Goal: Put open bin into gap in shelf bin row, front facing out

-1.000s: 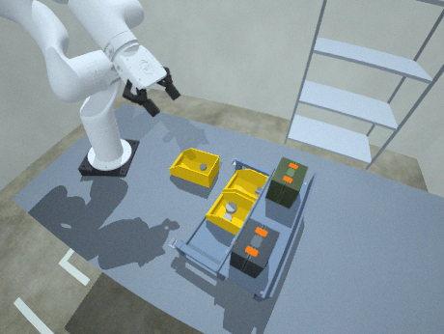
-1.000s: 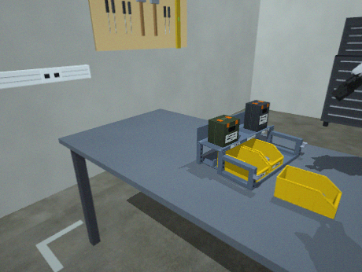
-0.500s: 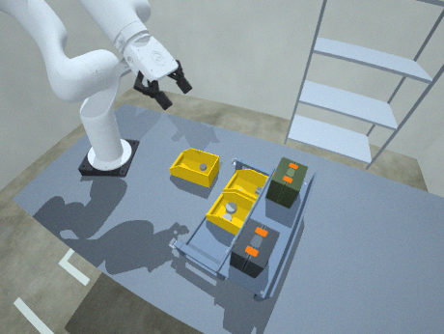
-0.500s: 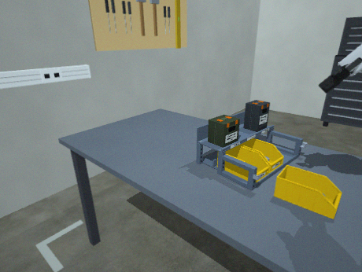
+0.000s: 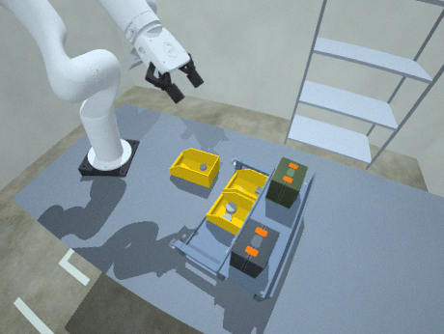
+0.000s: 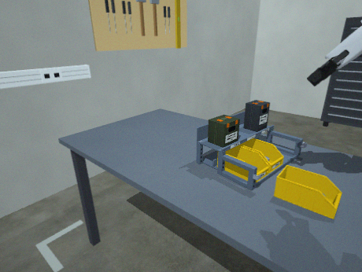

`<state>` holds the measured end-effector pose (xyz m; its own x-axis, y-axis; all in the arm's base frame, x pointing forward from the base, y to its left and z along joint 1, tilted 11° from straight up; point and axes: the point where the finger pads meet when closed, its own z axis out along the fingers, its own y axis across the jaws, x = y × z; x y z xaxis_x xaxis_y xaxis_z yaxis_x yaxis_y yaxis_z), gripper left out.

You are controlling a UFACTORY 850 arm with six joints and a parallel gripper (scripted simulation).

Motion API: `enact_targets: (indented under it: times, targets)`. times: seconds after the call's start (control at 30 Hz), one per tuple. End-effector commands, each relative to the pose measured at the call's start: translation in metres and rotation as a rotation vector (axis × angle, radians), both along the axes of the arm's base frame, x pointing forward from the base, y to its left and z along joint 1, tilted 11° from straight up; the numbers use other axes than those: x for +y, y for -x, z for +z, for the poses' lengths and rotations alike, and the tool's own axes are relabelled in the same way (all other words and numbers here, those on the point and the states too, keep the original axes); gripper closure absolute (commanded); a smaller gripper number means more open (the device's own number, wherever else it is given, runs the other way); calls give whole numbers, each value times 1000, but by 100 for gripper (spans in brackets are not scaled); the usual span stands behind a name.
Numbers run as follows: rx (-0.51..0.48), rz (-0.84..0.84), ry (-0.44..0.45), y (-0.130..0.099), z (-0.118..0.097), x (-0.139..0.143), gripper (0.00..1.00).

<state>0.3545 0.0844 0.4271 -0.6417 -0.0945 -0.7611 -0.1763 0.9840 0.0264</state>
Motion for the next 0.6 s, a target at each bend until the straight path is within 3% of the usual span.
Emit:
enact_targets:
  times: [0.0, 0.37, 0.57]
  targets:
    - [-8, -29, 21, -24, 26, 16, 0]
    - [-8, -29, 21, -24, 26, 16, 0]
    - [-8, -29, 21, -57, 62, 38, 0]
